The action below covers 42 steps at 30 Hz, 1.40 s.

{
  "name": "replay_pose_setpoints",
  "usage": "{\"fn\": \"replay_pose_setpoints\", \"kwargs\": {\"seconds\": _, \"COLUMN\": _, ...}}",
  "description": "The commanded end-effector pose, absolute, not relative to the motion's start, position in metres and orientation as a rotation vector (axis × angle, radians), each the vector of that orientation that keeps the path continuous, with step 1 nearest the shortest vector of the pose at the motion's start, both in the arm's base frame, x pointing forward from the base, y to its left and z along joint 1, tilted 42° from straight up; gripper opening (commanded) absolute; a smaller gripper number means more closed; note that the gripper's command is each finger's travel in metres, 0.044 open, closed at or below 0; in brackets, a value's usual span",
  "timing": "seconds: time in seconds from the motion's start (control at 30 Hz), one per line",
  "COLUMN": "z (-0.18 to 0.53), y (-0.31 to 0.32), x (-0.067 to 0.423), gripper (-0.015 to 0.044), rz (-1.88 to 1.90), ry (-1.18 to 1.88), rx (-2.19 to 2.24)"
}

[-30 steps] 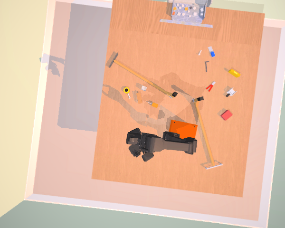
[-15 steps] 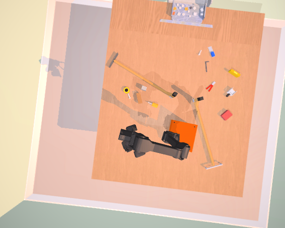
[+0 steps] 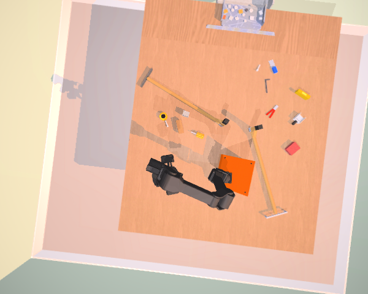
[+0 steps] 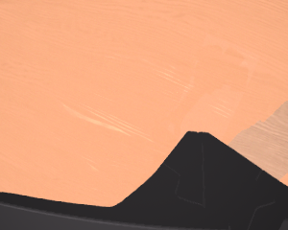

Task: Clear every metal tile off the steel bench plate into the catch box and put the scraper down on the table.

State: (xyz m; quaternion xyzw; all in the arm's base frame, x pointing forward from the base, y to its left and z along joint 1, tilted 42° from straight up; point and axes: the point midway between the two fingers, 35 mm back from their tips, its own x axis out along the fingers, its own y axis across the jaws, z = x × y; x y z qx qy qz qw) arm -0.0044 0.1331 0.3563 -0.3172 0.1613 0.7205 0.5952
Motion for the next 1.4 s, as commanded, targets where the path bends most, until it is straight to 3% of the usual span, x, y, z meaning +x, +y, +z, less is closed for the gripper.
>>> {"fn": "replay_pose_setpoints", "kwargs": {"seconds": 0.0, "z": 0.356, "y": 0.142, "x": 0.006, "gripper": 0.0000, "rz": 1.640, "ry": 0.414, "rx": -0.734}}
{"fn": "replay_pose_setpoints", "kwargs": {"seconds": 1.37, "z": 0.312, "y": 0.174, "x": 0.148, "gripper": 0.0000, "rz": 1.270, "ry": 0.861, "rx": -0.574}}
